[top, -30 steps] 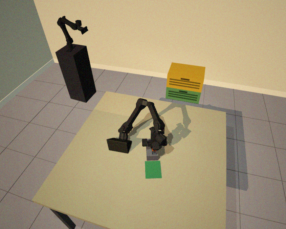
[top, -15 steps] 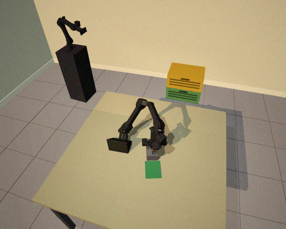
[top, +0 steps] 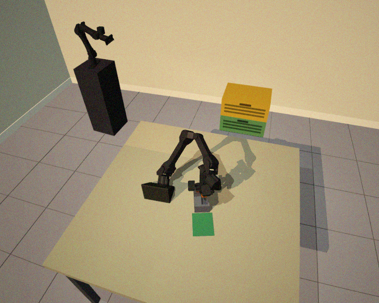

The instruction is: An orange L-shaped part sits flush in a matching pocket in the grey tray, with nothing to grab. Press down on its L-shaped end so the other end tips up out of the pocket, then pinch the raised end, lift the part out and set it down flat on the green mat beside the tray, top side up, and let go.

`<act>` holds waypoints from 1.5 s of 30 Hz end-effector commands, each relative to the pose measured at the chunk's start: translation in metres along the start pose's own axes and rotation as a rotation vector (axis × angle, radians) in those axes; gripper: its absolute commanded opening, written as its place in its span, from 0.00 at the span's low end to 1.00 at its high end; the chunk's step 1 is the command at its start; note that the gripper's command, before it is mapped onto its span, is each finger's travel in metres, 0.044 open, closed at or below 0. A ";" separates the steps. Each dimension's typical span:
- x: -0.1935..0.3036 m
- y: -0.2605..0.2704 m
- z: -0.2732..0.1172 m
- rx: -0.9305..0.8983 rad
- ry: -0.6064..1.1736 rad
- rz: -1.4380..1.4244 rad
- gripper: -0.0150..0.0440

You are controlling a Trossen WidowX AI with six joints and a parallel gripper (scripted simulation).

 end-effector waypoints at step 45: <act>-0.001 0.000 -0.065 -0.002 -0.003 -0.001 0.25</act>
Point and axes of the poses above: the point midway between the two fingers, 35 mm back from their tips, its own z axis out along the fingers, its own y axis across the jaws, x = y × z, the point moved 2 cm from there along -z, back along the fingers, and after that the axes turned 2 degrees about z, right-handed, at the moved point
